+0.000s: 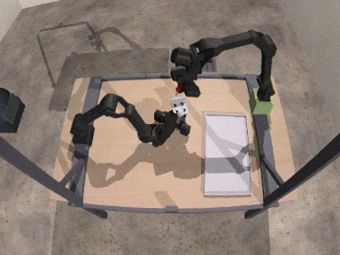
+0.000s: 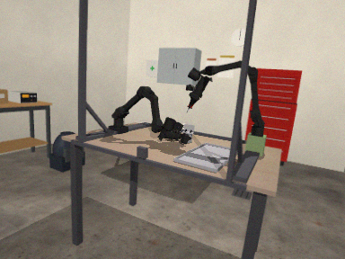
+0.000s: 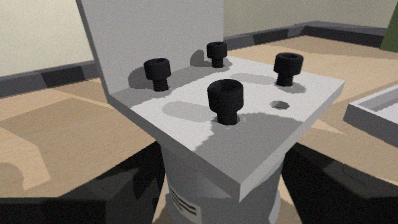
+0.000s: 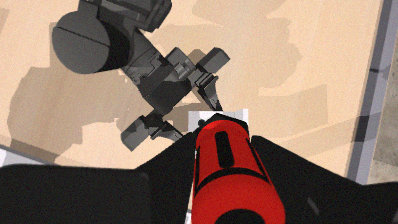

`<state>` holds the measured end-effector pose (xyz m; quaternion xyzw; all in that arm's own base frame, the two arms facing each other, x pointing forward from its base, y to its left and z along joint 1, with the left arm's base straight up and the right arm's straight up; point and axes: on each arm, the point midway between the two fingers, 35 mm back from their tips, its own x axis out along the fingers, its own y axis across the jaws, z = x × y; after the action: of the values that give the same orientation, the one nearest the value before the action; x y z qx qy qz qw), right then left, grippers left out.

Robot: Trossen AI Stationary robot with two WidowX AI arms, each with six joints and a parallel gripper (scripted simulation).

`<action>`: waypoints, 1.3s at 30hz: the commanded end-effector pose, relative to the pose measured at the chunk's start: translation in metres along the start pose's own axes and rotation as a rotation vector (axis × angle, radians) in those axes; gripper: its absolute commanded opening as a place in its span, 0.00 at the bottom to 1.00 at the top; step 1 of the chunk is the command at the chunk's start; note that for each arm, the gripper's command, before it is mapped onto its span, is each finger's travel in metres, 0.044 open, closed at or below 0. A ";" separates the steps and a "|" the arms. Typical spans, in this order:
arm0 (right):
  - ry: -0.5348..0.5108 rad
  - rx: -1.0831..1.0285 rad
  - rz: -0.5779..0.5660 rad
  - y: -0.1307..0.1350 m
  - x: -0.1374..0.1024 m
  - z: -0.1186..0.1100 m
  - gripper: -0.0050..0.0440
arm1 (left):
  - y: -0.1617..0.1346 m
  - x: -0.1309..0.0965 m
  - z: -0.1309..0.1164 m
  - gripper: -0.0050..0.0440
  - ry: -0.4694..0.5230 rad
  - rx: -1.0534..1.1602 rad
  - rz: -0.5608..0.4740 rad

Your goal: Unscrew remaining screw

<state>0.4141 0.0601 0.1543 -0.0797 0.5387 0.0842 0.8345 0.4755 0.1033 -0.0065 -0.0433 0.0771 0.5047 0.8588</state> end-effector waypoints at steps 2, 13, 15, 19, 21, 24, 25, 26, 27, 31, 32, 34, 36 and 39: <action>-0.081 -0.002 -0.003 0.001 -0.019 0.009 0.37 | -0.003 0.002 0.011 0.60 -0.013 -0.025 -0.001; -0.270 -0.001 -0.019 0.000 -0.047 0.016 0.37 | -0.003 0.002 0.011 0.60 -0.013 -0.025 -0.001; -0.307 -0.001 -0.022 0.000 -0.053 0.017 0.37 | -0.003 0.002 0.011 0.60 -0.013 -0.025 -0.001; -0.307 -0.001 -0.023 0.000 -0.053 0.017 0.37 | -0.003 0.002 0.011 0.60 -0.013 -0.025 -0.001; -0.326 -0.001 -0.024 0.000 -0.056 0.017 0.37 | -0.003 0.002 0.011 0.60 -0.013 -0.025 -0.001; -0.382 -0.001 -0.029 0.000 -0.065 0.017 0.37 | -0.003 0.002 0.011 0.60 -0.013 -0.025 -0.001; -0.401 -0.001 -0.031 0.000 -0.068 0.017 0.37 | -0.003 0.002 0.011 0.60 -0.013 -0.025 -0.001; -0.420 -0.001 -0.032 0.000 -0.071 0.018 0.37 | -0.003 0.002 0.011 0.60 -0.013 -0.025 -0.001; -0.439 -0.001 -0.034 0.000 -0.074 0.018 0.37 | -0.003 0.002 0.011 0.60 -0.013 -0.025 -0.001; -0.514 0.000 -0.041 0.000 -0.086 0.018 0.37 | -0.003 0.002 0.011 0.60 -0.013 -0.025 -0.001; -0.533 0.000 -0.043 0.000 -0.089 0.018 0.37 | -0.003 0.002 0.011 0.60 -0.013 -0.025 -0.001; -0.533 0.000 -0.043 0.000 -0.089 0.018 0.37 | -0.003 0.002 0.011 0.60 -0.013 -0.025 -0.001; -0.533 0.000 -0.043 0.000 -0.089 0.018 0.37 | -0.003 0.002 0.011 0.60 -0.013 -0.025 -0.001; -0.571 0.000 -0.046 0.000 -0.096 0.017 0.37 | -0.003 0.002 0.011 0.60 -0.013 -0.025 -0.001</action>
<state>0.3963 0.0576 0.2282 -0.0682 0.3174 0.0821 0.9423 0.4755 0.1033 -0.0065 -0.0433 0.0771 0.5047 0.8588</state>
